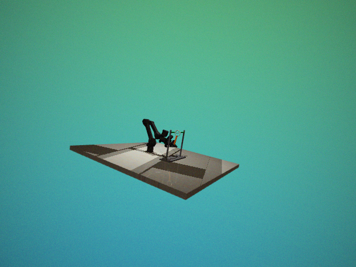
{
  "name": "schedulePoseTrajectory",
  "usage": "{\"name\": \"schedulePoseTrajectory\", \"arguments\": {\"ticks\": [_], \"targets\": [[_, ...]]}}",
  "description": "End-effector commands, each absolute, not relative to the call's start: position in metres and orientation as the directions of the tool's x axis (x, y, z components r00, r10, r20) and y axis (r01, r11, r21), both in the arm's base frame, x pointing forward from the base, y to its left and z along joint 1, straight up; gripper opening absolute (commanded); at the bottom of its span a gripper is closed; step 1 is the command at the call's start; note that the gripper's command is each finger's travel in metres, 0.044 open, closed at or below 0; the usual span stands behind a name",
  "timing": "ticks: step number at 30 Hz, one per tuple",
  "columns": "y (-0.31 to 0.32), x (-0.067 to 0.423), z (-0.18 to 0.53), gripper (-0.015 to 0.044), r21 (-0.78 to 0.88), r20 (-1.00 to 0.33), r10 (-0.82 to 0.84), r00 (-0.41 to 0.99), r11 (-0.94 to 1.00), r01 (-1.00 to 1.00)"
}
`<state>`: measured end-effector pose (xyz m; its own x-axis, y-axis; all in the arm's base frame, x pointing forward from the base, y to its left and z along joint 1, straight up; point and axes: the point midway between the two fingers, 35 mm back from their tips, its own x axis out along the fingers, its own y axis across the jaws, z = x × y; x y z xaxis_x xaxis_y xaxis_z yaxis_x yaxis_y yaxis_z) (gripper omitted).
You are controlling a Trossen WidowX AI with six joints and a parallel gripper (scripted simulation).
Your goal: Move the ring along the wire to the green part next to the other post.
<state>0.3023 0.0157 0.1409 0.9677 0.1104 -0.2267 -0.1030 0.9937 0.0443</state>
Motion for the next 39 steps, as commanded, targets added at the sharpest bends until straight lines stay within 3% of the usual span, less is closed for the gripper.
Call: {"name": "schedulePoseTrajectory", "arguments": {"ticks": [1, 18, 39], "targets": [[0.027, 0.3, 0.14, -0.015, 0.102, -0.231, 0.102, 0.968, 0.992, -0.08], [0.072, 0.299, 0.15, -0.015, 0.287, -0.224, 0.08, 0.971, 0.958, -0.013], [0.069, 0.3, 0.151, -0.015, 0.129, -0.218, 0.108, 0.97, 0.988, -0.081]]}}
